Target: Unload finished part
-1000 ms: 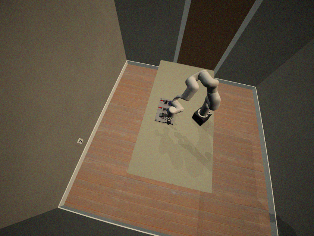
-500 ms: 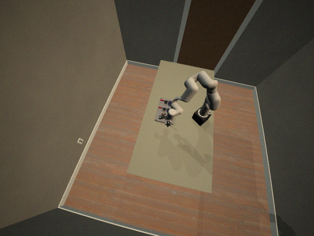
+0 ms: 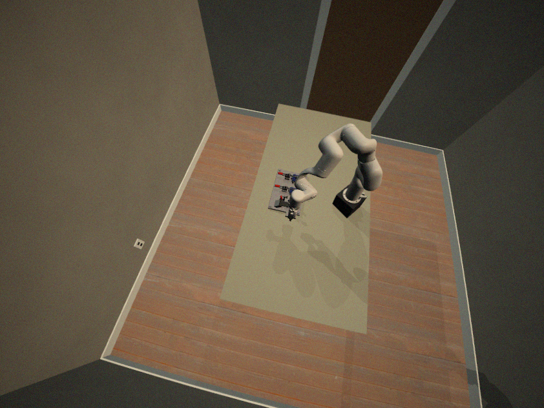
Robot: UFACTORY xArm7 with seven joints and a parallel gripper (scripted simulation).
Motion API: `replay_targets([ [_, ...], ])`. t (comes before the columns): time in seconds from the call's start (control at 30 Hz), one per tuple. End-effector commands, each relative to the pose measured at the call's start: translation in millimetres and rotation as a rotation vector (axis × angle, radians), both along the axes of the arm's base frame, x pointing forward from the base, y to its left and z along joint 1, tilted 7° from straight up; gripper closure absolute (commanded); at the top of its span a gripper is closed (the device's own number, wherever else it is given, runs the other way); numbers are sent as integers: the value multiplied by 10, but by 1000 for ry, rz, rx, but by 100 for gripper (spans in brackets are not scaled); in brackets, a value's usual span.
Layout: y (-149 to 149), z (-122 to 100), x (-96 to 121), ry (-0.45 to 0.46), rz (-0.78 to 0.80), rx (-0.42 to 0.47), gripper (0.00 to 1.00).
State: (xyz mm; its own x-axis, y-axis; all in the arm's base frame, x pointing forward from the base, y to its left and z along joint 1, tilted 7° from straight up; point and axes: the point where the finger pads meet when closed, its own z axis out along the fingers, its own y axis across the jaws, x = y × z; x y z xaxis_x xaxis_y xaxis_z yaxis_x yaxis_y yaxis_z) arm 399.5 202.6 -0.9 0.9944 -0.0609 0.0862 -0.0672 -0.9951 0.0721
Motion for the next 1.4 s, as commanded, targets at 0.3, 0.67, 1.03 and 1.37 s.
replay_targets([
  [0.3, 18, 14, 14, -4, 1, 2, 100],
  [0.67, 18, 14, 14, -4, 1, 2, 100],
  [1.03, 18, 6, 14, -4, 1, 2, 100],
  [1.37, 13, -60, 20, -4, 1, 2, 100],
])
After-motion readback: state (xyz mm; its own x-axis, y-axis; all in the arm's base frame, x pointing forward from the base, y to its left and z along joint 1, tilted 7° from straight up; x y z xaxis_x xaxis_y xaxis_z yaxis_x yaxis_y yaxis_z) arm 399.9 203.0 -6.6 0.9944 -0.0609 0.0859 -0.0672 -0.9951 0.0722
